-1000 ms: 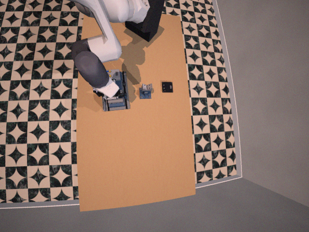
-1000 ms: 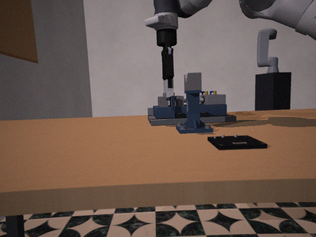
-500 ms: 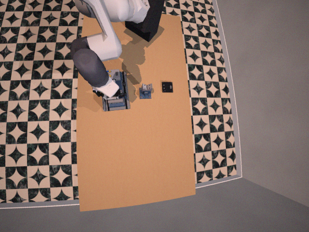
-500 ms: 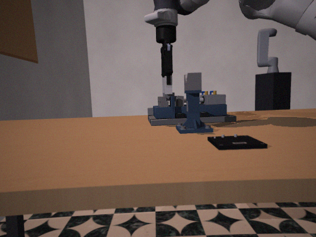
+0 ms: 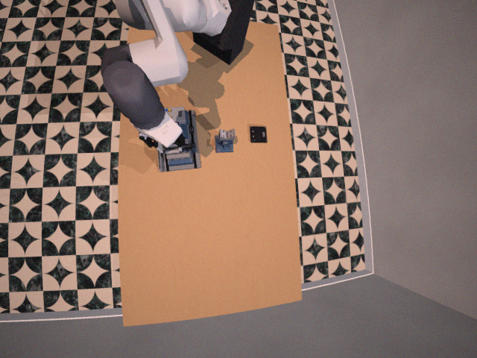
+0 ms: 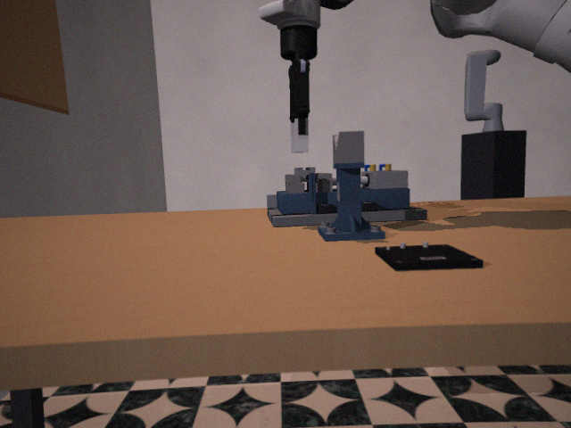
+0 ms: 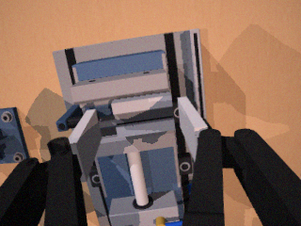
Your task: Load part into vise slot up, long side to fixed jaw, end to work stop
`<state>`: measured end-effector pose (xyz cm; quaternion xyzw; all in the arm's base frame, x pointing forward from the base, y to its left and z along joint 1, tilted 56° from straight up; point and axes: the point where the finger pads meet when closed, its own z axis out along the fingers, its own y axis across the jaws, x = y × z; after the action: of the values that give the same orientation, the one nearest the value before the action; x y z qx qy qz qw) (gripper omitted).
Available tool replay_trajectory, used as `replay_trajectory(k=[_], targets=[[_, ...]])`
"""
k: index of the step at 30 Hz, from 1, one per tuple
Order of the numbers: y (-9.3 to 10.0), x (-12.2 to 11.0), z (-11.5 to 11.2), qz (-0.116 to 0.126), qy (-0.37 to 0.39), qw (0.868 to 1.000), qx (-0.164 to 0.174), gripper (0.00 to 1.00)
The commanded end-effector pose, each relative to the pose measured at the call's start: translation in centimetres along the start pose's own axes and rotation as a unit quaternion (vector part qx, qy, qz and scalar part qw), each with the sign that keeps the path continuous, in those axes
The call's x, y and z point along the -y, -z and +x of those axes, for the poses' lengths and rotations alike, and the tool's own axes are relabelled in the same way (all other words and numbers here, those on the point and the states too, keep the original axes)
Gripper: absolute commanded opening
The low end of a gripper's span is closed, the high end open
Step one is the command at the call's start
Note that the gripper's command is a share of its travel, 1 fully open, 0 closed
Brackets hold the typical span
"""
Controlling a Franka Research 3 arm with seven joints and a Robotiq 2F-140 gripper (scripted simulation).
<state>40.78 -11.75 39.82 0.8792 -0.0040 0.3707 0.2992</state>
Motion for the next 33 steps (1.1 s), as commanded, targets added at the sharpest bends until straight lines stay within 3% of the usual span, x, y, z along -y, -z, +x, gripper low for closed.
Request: replay_trajectory(k=[1,6,18,19,33], targets=[[1.0,-0.2,-0.9,-0.002,0.005,1.000,0.014,0.47],[2.2,-0.2,-0.8,-0.002,0.005,1.000,0.014,0.47],[2.9,-0.2,-0.8,-0.002,0.005,1.000,0.014,0.47],[2.9,-0.2,-0.8,-0.002,0.005,1.000,0.014,0.00],[2.9,-0.2,-0.8,-0.002,0.005,1.000,0.014,0.00]])
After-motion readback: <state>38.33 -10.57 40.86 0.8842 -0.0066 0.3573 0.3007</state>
